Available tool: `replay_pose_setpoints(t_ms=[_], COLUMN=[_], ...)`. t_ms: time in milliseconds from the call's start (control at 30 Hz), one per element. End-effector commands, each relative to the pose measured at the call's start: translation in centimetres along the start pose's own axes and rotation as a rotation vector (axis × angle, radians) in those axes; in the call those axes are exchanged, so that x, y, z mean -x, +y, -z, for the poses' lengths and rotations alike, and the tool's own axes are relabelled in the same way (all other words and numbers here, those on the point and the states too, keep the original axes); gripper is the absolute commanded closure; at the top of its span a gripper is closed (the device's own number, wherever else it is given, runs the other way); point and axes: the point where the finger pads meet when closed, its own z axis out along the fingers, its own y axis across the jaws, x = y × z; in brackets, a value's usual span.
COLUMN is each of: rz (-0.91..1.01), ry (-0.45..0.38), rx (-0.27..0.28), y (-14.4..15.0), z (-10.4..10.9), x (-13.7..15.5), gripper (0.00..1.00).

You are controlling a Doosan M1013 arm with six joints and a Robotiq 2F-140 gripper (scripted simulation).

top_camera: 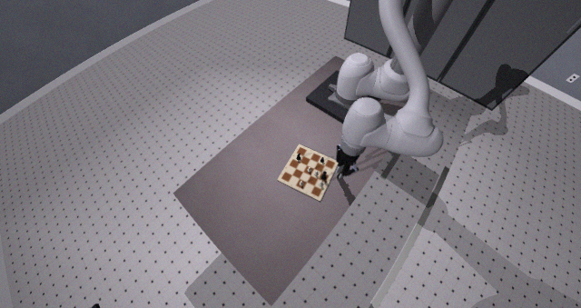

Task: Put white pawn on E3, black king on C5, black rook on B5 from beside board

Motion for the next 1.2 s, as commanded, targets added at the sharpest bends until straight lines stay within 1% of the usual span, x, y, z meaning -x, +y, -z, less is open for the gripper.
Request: replay_pose_setpoints(t_ms=[0, 133, 400, 1167], rz=[0.0, 0.0, 0.0, 0.0], ry=[0.0, 0.0, 0.0, 0.0], rx=[0.0, 0.0, 0.0, 0.0], y=[0.0, 0.0, 0.0, 0.0], z=[-0.5, -1.2, -1.8, -1.9], x=[0.0, 0.0, 0.0, 0.0], gripper=[0.78, 0.78, 0.78, 0.78])
